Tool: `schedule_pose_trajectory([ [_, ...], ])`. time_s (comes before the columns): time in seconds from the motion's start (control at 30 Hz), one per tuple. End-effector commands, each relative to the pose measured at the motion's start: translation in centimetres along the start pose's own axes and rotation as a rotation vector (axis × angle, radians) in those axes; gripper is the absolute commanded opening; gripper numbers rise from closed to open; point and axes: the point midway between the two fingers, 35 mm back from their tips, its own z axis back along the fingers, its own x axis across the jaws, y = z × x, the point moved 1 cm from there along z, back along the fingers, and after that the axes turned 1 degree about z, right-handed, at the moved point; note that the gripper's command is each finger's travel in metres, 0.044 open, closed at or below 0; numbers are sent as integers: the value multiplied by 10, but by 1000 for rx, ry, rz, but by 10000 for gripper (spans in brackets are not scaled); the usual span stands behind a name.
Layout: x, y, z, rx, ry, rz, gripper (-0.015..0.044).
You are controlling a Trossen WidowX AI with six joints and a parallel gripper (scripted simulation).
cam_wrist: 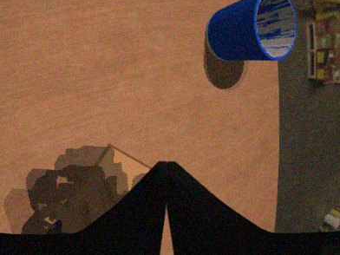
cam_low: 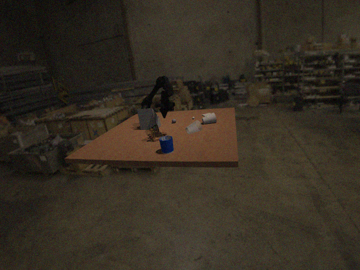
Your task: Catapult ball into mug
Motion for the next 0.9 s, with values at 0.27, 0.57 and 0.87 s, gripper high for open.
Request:
schedule_pose_trajectory([
  [0.27,53,40,-5,183,16,307,0],
  [0.57,88,78,-6,331,9,567,0],
  [0.87,117,122,-3,488,-23,827,0],
])
